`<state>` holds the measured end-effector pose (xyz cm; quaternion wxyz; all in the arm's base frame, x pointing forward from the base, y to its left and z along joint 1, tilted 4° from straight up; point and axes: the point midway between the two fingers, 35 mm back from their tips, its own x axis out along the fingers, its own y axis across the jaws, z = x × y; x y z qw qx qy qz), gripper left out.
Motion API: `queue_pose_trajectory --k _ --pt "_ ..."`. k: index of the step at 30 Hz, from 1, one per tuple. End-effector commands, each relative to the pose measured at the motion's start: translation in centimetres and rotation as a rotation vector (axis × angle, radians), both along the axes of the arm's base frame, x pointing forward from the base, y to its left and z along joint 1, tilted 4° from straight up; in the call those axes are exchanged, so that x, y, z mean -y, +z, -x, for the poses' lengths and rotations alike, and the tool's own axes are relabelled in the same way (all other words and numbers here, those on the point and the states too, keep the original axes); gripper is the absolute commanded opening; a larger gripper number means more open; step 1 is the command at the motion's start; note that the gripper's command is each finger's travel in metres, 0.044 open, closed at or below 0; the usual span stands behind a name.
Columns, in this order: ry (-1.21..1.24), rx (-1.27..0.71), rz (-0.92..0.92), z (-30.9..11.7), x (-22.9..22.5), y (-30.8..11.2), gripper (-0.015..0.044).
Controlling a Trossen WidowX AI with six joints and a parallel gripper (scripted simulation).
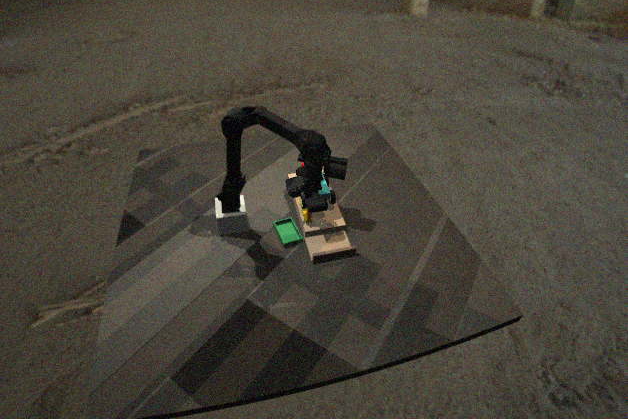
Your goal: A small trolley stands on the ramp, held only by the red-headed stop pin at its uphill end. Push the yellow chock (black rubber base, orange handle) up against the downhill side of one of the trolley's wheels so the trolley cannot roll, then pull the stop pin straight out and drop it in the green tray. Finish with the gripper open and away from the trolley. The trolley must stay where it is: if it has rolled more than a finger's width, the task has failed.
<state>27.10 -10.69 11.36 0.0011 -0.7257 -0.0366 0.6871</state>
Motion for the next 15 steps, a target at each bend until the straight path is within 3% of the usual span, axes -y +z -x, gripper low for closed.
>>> queue_pose_trajectory --k 1,2,8,15 --pt "0.038 0.007 0.010 -0.2 -0.2 0.1 0.0216" --pt "0.070 0.015 0.019 -0.4 -0.3 0.3 0.0190" --pt "0.342 0.075 0.093 -2.1 -1.8 1.7 0.0190" --pt "0.691 0.121 0.064 -3.1 -7.0 2.6 0.0190"
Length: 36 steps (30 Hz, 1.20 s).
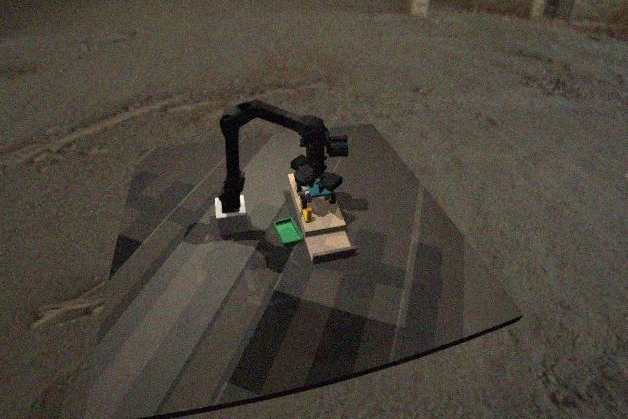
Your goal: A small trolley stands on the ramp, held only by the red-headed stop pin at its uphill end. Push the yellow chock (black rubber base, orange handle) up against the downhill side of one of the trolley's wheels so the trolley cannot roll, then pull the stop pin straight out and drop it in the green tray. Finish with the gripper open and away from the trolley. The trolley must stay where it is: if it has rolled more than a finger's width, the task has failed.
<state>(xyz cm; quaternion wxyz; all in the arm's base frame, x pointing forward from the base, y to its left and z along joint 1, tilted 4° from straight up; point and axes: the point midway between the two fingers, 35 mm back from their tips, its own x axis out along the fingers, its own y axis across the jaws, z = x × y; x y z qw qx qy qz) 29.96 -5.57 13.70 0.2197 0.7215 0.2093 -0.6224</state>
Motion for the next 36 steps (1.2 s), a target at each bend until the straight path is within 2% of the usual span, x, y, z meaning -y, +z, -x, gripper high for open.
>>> queue_pose_trajectory --k 1,16,36 --pt "0.182 0.009 -0.016 -0.3 -2.7 0.4 0.0190" --pt "1.003 0.065 -0.117 0.7 -15.1 1.8 0.0190" --pt "1.012 0.066 -0.118 0.6 -15.7 0.0 0.0190"
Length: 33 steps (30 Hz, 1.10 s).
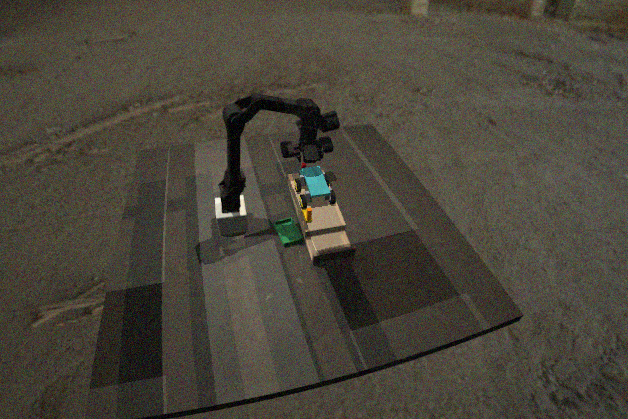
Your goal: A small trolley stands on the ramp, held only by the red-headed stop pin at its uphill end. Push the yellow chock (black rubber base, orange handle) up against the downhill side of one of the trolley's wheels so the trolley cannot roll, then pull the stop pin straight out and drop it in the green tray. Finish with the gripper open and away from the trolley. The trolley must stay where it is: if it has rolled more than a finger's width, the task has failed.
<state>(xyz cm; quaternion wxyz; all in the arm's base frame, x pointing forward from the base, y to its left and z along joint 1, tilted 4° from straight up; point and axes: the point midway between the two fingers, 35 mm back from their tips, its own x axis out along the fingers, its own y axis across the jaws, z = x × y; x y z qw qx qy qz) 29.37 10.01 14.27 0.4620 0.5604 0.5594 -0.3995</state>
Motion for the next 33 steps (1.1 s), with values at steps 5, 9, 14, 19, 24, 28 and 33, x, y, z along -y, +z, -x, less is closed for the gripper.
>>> queue_pose_trajectory --k 5,9,14,19,24,28,33 --pt "-0.003 -0.007 -0.002 0.1 -0.3 -1.3 0.0190" --pt "-0.003 -0.007 -0.002 0.1 -0.4 -1.6 0.0190" --pt "-0.003 -0.007 -0.002 0.0 -0.5 -1.8 0.0190" --pt "-0.003 -0.007 -0.002 -0.1 -0.7 -2.6 0.0190" --pt "-0.003 -0.007 -0.002 -0.1 -0.9 -3.2 0.0190" --pt "-0.003 -0.007 -0.002 -0.2 -1.1 -3.8 0.0190" --pt "-0.003 -0.007 -0.002 -0.2 -1.3 -4.5 0.0190"
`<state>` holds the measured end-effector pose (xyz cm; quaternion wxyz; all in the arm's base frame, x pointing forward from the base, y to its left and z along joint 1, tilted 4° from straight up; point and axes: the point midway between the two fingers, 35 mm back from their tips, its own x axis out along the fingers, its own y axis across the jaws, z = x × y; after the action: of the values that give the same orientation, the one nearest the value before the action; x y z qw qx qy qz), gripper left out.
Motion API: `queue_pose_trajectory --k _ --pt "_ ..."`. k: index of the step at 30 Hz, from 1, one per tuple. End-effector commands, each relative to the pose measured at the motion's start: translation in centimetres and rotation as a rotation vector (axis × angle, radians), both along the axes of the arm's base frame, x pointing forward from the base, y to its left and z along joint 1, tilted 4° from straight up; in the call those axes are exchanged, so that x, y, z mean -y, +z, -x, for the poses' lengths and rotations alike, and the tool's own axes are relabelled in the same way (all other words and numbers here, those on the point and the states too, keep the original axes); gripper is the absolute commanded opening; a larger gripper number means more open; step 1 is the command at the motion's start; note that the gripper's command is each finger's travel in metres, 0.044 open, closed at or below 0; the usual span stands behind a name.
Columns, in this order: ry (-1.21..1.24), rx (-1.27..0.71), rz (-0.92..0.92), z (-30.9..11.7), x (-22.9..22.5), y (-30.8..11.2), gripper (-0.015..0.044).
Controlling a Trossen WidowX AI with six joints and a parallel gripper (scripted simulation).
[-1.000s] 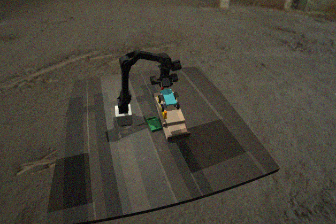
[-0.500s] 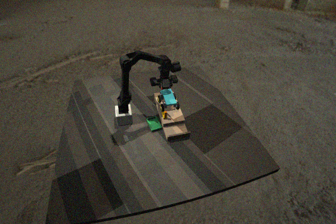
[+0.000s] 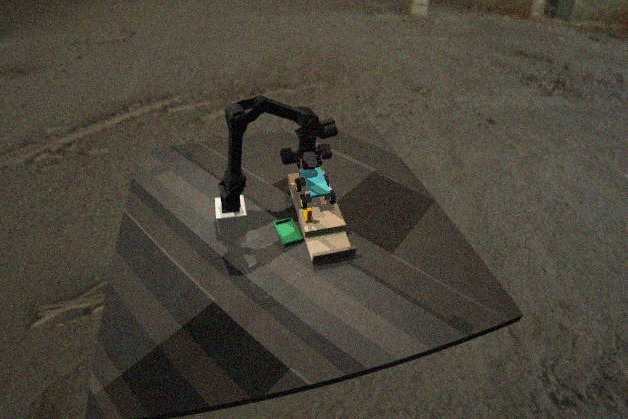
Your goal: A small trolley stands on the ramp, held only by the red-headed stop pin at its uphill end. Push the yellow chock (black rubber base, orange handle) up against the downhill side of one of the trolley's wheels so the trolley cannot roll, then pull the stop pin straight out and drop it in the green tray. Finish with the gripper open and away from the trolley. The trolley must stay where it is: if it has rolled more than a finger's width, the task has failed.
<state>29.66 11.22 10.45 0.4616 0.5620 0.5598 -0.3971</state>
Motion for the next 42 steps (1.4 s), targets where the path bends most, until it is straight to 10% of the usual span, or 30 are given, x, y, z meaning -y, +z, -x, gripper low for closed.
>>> queue_pose_trajectory --k 1,10,15,24,42 --pt "-0.004 -0.010 0.003 0.1 -0.1 -0.8 0.0190" --pt "-0.004 -0.011 0.003 0.2 -0.3 -1.7 0.0190" --pt "0.000 -0.005 0.000 0.1 -0.3 -1.3 0.0059" --pt "0.000 -0.005 0.000 0.1 -0.3 -1.3 0.0000" --pt "-0.004 -0.010 0.003 0.2 -0.1 0.1 0.0000"
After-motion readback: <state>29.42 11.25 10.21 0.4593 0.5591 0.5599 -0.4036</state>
